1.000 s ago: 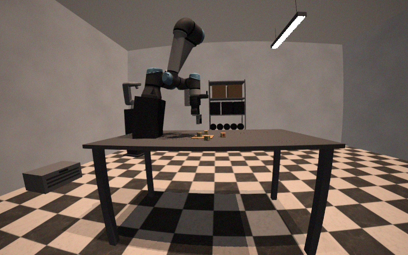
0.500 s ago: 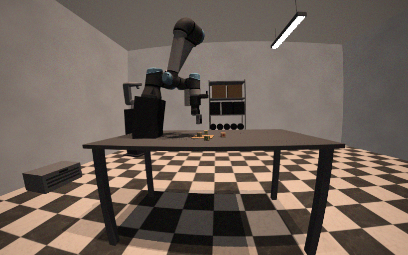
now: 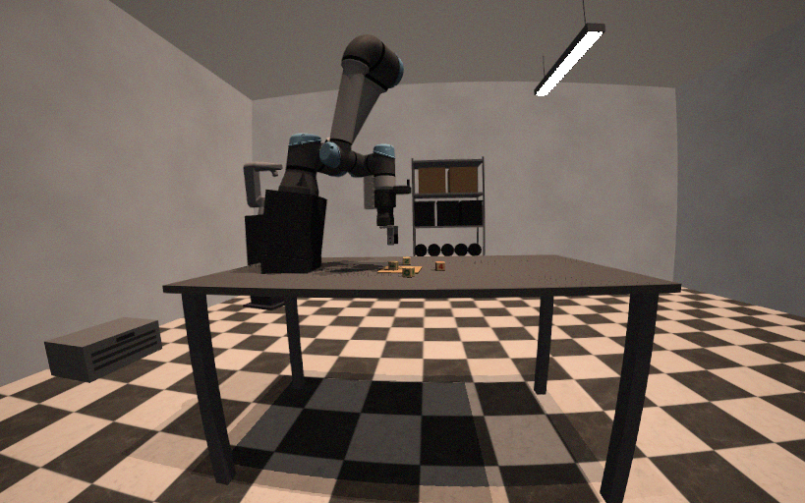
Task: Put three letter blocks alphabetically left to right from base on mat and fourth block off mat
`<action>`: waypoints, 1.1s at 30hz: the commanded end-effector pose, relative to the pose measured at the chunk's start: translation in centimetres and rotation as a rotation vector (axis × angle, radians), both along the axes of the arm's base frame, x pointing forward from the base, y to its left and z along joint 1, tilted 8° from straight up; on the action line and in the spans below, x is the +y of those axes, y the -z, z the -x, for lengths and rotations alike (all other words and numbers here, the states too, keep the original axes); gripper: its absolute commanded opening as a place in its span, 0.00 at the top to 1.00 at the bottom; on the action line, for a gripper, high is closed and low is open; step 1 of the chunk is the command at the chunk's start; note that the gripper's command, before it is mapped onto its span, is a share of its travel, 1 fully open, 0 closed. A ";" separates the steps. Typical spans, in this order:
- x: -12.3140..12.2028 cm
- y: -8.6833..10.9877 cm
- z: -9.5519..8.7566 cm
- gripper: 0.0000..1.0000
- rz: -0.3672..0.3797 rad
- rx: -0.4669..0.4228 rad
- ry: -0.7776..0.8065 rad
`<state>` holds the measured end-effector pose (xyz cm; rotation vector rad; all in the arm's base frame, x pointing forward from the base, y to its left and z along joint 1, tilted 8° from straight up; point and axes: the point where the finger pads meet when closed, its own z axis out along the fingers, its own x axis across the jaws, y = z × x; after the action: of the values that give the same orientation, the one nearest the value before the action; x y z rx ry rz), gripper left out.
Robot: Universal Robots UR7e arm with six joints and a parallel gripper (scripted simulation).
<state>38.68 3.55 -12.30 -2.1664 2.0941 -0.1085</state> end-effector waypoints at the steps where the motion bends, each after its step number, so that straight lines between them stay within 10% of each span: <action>1: 0.0 0.0 -0.1 0.00 0.001 -0.001 0.000; 33: 0.1 3.0 -0.6 0.00 0.002 -0.003 -0.001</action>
<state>39.01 3.65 -14.59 -2.1667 2.0943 -0.1074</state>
